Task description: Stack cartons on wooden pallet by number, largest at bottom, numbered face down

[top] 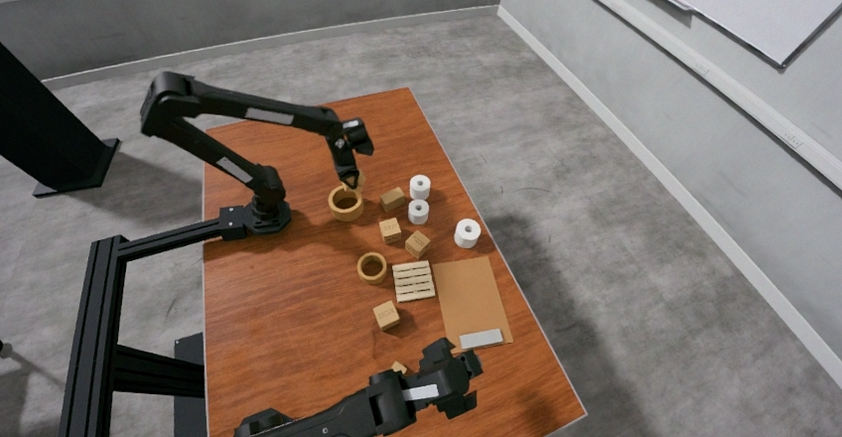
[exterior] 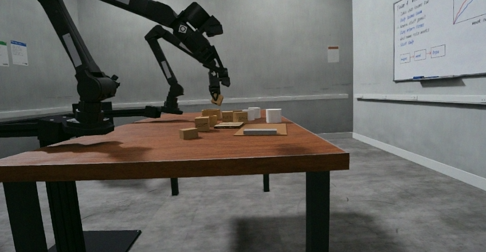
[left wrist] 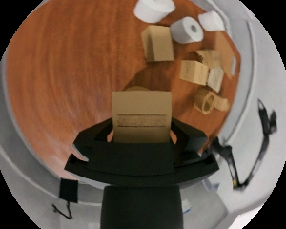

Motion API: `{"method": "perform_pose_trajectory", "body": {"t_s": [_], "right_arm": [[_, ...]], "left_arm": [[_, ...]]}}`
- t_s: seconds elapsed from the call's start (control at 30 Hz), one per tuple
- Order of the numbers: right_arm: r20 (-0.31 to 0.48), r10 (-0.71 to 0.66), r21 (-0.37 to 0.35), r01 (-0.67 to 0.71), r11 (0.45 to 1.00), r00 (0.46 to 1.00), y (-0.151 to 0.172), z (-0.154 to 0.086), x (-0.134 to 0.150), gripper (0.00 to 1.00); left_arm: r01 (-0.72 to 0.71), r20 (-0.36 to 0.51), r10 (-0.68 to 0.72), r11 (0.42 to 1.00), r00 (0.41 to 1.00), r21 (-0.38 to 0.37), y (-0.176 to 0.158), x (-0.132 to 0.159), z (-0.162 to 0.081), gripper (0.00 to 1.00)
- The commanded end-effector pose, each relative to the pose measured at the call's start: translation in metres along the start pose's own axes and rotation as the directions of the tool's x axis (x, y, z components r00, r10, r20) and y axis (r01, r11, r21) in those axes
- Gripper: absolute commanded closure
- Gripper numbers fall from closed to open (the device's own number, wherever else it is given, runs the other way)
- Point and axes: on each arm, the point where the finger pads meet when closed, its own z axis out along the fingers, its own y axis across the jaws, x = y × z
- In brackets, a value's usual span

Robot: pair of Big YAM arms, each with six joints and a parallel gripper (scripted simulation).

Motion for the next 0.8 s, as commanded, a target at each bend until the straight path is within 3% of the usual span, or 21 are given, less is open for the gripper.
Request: {"method": "perform_pose_trajectory", "body": {"t_s": [0.0, 0.2, 0.27, 0.47, 0.57, 0.77], "right_arm": [[0.047, -0.002, 0.007, 0.001, 1.000, 0.999, -0.003, -0.009, -0.027, 0.00], [0.047, -0.002, 0.007, 0.001, 1.000, 0.999, -0.003, -0.009, -0.027, 0.00], [0.047, -0.002, 0.007, 0.001, 1.000, 0.999, -0.003, -0.009, -0.027, 0.00], [0.047, -0.002, 0.007, 0.001, 1.000, 0.999, -0.003, -0.009, -0.027, 0.00], [0.047, -0.002, 0.007, 0.001, 1.000, 0.999, -0.003, -0.009, -0.027, 0.00], [0.047, -0.002, 0.007, 0.001, 1.000, 0.999, -0.003, -0.009, -0.027, 0.00]], "left_arm": [[0.169, 0.122, -0.159, 0.982, 0.980, -0.080, -0.010, -0.005, -0.006, 0.46], [0.314, 0.317, -0.246, 0.931, 0.916, -0.185, -0.002, -0.002, -0.013, 0.46], [0.314, 0.317, -0.246, 0.931, 0.916, -0.185, -0.002, -0.002, -0.013, 0.46], [0.405, 0.483, -0.258, 0.885, 0.837, -0.229, 0.006, -0.002, -0.023, 0.46], [0.401, 0.516, -0.234, 0.884, 0.824, -0.239, 0.005, -0.008, -0.031, 0.46], [0.366, 0.493, -0.187, 0.882, 0.850, -0.297, 0.021, -0.010, -0.025, 0.46]]}}
